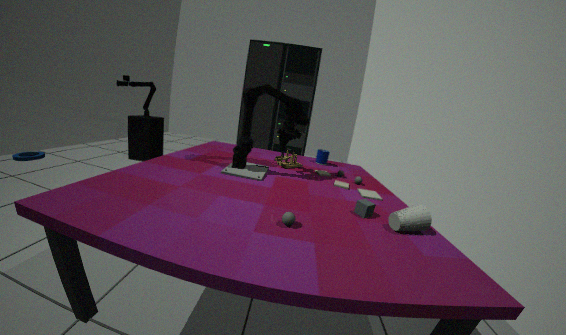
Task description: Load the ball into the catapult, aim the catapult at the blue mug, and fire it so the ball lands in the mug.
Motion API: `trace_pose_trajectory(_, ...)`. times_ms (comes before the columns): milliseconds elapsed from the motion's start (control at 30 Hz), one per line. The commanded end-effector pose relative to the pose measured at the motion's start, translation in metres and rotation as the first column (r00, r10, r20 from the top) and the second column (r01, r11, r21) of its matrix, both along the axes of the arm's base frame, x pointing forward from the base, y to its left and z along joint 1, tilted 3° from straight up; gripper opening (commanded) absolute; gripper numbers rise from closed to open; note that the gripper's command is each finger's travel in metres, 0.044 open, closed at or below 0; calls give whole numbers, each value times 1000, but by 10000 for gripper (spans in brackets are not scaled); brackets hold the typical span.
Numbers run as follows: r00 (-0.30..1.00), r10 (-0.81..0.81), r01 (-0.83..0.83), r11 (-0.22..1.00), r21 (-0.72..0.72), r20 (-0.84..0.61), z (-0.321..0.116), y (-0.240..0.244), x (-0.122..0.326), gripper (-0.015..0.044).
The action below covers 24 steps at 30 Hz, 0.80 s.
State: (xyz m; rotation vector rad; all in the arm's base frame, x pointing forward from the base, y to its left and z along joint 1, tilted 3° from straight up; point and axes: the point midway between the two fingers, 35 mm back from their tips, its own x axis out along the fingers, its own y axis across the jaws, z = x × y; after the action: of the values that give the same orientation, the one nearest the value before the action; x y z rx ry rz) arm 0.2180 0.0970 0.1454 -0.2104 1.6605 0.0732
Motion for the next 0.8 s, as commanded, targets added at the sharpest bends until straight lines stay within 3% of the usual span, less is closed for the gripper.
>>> trace_pose_trajectory(0,995,82,-83,997,-8,-51,-6,14,0,0)
trace_pose_trajectory(500,894,387,-400,916,-15,-226,-31,64,-3,0)
trace_pose_trajectory(767,887,397,-412,911,-15,-234,-38,66,-3,0)
